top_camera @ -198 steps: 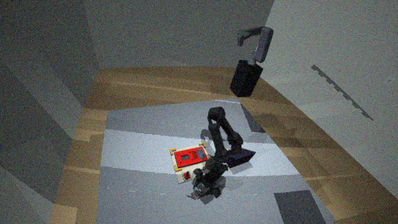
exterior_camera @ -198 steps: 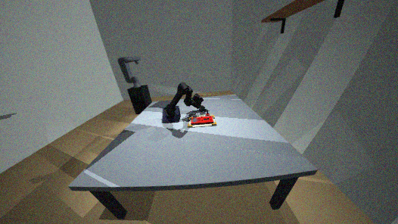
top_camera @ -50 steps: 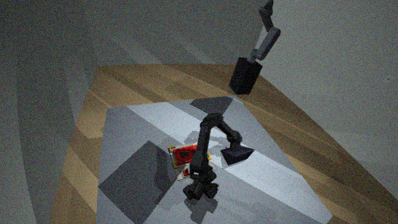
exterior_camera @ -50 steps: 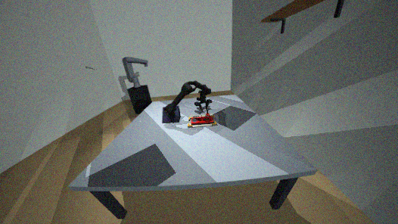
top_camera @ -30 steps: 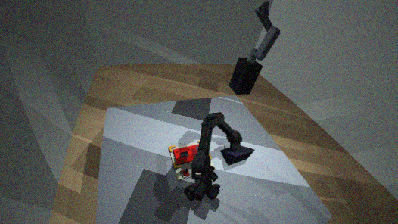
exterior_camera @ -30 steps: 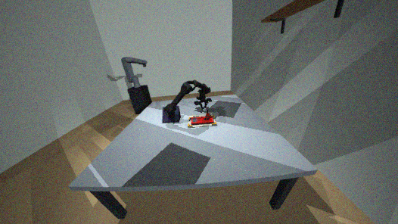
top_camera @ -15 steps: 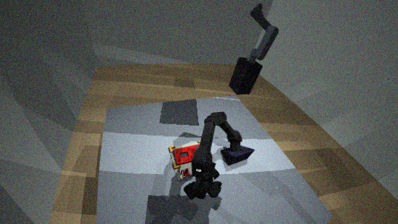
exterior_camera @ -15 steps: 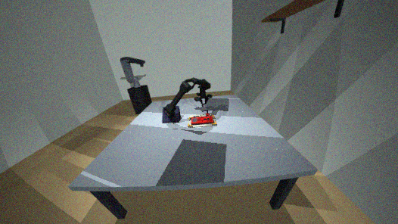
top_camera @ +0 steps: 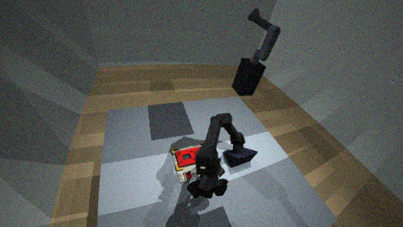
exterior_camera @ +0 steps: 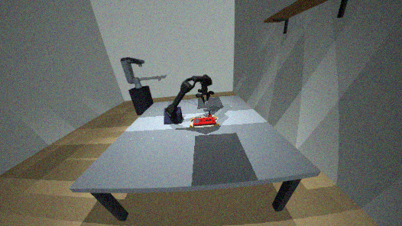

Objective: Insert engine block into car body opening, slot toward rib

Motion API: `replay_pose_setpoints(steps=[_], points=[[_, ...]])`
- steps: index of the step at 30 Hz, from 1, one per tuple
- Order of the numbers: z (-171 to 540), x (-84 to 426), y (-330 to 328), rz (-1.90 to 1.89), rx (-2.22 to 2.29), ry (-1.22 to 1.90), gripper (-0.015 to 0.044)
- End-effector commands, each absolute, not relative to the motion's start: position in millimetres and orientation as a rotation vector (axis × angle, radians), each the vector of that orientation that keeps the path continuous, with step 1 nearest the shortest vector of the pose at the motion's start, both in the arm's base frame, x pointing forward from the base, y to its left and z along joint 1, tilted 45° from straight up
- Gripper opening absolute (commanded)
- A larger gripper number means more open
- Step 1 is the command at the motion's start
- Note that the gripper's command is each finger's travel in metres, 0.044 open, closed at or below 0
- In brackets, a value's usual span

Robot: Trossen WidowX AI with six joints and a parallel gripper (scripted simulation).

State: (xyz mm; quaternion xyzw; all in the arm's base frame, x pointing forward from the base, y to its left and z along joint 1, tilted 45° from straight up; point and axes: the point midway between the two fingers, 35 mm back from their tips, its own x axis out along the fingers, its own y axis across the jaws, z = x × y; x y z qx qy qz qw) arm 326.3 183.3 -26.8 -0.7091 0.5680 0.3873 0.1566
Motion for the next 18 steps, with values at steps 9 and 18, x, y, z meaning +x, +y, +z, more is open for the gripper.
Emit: replay_pose_setpoints(steps=[9,18], points=[[-6,324,192,1.069,-2.001,1.651,0.0000],[7,335,168,0.834,-1.840,1.683,0.0000]])
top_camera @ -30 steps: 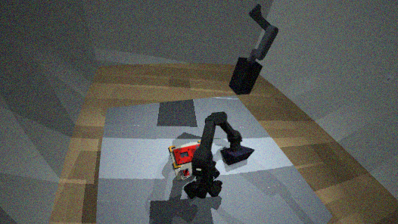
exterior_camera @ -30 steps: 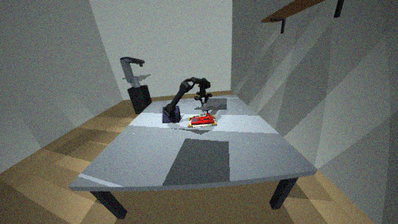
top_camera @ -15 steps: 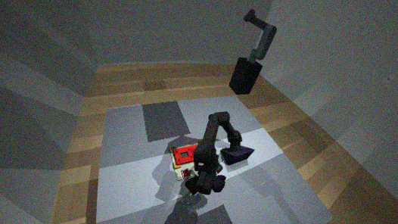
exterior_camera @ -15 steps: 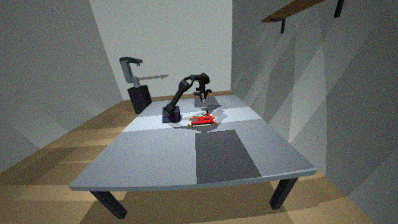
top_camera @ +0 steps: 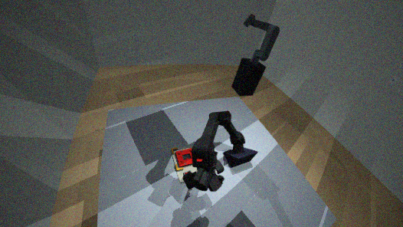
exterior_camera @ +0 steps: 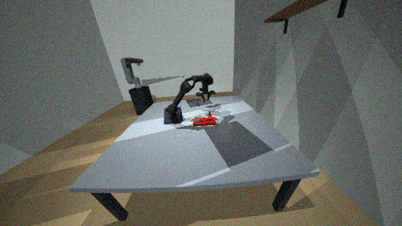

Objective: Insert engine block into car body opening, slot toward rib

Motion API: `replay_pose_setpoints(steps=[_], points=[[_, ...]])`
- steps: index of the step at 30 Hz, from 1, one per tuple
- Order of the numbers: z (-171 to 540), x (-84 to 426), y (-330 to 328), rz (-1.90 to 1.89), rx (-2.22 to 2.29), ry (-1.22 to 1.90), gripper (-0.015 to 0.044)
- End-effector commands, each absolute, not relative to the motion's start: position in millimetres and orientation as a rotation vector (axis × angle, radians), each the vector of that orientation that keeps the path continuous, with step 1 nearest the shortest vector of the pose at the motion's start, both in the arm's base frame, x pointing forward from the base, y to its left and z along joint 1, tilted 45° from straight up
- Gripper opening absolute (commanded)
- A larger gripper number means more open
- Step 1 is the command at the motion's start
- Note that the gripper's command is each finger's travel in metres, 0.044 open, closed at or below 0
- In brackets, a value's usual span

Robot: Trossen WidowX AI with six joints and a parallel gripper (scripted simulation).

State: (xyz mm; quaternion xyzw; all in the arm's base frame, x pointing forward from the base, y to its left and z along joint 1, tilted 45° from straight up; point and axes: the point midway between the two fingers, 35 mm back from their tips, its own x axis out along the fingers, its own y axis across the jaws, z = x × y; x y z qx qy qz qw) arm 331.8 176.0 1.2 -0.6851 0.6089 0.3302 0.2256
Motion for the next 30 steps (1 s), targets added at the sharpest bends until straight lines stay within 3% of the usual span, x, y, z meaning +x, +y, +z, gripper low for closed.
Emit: replay_pose_setpoints(steps=[1,30], points=[[9,336,165,0.808,-1.822,1.685,0.0000],[50,355,80,0.102,-1.263,1.663,0.0000]])
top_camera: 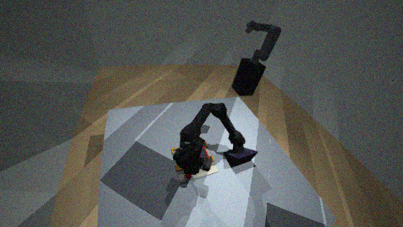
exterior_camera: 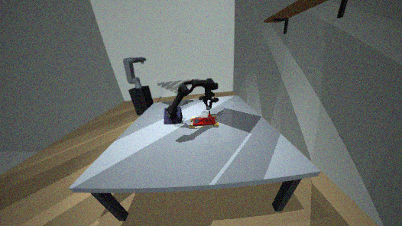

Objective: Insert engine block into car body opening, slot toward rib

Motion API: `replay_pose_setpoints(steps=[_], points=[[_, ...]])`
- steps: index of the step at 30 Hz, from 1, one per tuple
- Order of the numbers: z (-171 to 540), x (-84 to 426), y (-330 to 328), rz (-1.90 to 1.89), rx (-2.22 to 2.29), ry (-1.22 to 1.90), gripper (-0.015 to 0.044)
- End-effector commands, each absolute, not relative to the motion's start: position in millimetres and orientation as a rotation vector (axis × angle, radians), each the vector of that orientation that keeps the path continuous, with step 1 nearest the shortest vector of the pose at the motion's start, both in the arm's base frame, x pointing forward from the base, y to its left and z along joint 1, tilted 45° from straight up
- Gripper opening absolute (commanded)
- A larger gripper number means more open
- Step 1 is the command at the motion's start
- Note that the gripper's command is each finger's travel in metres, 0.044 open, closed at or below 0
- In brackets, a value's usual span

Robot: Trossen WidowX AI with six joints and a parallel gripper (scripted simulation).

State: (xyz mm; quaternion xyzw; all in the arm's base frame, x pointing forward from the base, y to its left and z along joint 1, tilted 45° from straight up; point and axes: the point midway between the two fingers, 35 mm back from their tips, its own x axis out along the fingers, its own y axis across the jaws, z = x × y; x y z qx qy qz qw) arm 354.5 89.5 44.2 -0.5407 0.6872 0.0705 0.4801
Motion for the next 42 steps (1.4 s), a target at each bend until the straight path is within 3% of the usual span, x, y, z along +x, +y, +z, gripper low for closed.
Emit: replay_pose_setpoints(steps=[1,34,40,42], points=[[51,355,77,0.079,-1.243,1.659,0.0000],[90,341,-16,-0.586,-0.624,1.445,0.0000],[90,340,-17,-0.618,-0.588,1.428,0.0157],[90,341,-17,-0.617,-0.588,1.428,0.0159]])
